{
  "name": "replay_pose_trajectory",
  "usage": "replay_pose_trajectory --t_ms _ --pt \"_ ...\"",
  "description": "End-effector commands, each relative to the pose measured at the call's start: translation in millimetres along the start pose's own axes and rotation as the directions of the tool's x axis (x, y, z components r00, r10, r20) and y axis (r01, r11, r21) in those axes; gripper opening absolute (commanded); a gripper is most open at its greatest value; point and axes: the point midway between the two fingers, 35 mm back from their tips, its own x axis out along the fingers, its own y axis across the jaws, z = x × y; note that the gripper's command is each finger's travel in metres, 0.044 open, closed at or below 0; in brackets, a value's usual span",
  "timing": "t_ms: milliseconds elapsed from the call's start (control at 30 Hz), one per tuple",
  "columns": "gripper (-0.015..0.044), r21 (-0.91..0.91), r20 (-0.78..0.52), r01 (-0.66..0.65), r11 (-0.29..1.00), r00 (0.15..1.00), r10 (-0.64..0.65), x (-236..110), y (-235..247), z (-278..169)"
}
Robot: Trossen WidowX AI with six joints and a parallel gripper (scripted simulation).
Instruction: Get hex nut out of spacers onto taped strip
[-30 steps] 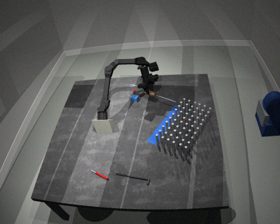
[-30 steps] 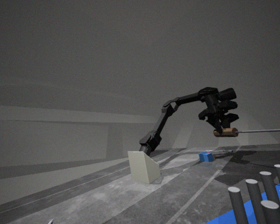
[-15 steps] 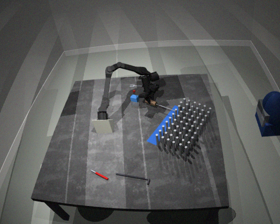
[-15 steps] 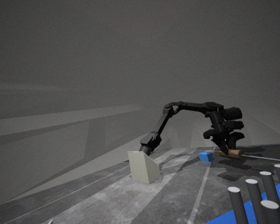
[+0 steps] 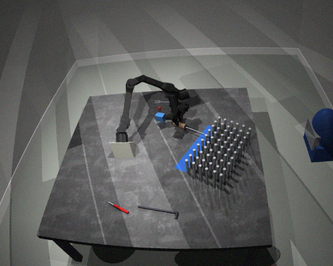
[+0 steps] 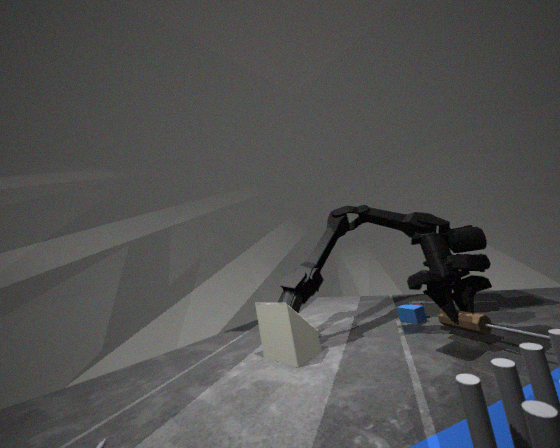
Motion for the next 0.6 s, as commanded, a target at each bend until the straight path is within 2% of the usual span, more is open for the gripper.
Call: replay_pose_trajectory --t_ms 0,567 --pt "0.0 0.004 0.012 -0.001 1.0 1.0 0.001 0 0 6" --pt "0.0 0.001 0.014 -0.001 1.0 1.0 0.001 4 1 18"
